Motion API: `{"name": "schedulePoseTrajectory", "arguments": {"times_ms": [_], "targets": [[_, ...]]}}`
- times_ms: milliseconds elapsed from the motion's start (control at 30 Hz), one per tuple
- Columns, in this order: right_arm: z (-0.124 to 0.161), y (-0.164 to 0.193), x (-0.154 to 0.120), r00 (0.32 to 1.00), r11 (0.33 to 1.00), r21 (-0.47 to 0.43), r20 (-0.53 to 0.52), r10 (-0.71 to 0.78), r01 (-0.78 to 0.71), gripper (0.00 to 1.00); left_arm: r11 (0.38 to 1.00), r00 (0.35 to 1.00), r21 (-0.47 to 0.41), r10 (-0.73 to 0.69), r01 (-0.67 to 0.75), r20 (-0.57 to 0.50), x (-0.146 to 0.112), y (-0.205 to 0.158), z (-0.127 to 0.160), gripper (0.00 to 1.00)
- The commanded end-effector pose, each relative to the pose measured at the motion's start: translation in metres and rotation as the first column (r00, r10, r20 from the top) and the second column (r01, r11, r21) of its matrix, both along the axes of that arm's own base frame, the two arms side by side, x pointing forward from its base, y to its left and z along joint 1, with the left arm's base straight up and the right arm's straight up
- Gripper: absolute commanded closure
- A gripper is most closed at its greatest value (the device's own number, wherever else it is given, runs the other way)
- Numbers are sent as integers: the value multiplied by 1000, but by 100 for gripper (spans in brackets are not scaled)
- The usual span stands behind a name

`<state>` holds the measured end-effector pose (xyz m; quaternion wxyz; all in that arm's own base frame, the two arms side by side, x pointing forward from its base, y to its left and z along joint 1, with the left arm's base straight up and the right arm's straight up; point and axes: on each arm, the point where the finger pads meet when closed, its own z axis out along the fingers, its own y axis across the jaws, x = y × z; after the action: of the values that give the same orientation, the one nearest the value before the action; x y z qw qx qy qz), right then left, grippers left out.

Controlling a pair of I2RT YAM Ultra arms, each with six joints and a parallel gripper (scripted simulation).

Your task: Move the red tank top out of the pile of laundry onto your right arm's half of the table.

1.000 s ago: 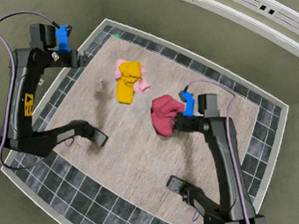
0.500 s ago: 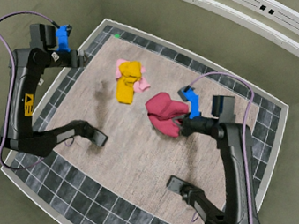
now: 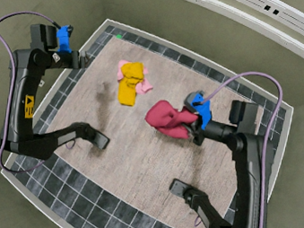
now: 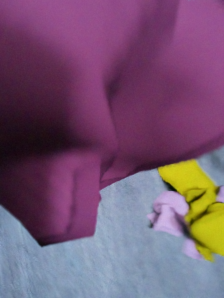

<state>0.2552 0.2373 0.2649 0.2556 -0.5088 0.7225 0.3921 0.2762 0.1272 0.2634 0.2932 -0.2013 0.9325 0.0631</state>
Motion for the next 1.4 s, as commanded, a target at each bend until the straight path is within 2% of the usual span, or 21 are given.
{"name": "schedulePoseTrajectory", "arguments": {"times_ms": [0, 133, 233, 267, 367, 400, 433, 600, 833, 933, 1367], "targets": [[49, 1, -11, 970, 983, 110, 208, 124, -150, 100, 1000, 999, 23, -13, 12, 50, 3, 0, 18, 8], [64, -3, -14, 928, 965, 139, 332, 166, -223, 100, 1000, 999, 23, -13, 12, 50, 3, 0, 18, 8], [61, -4, -9, 918, 960, 144, 355, 178, -242, 100, 1000, 999, 23, -13, 12, 50, 3, 0, 18, 8], [71, -7, -16, 904, 959, 144, 391, 172, -245, 100, 1000, 999, 23, -13, 12, 50, 3, 0, 18, 8], [69, -6, -14, 910, 960, 143, 378, 171, -240, 100, 1000, 999, 23, -13, 12, 50, 3, 0, 18, 8], [59, -4, -8, 926, 964, 138, 337, 169, -227, 100, 1000, 999, 23, -13, 12, 50, 3, 0, 18, 8], [75, -3, -23, 911, 963, 135, 377, 169, -235, 100, 1000, 999, 23, -13, 12, 50, 3, 0, 18, 8], [77, -4, -22, 910, 965, 136, 382, 160, -227, 100, 1000, 999, 23, -13, 12, 50, 3, 0, 18, 8], [70, -30, -1, 934, 995, 57, 352, 59, -84, 100, 1000, 999, 23, -13, 12, 50, 3, 0, 18, 8], [65, -33, 5, 942, 997, 47, 332, 49, -68, 100, 1000, 999, 23, -13, 12, 50, 3, 0, 18, 8], [70, -83, 28, 934, 987, -52, 335, -126, 152, 100, 1000, 999, 23, -13, 12, 50, 3, 0, 18, 8]]}}
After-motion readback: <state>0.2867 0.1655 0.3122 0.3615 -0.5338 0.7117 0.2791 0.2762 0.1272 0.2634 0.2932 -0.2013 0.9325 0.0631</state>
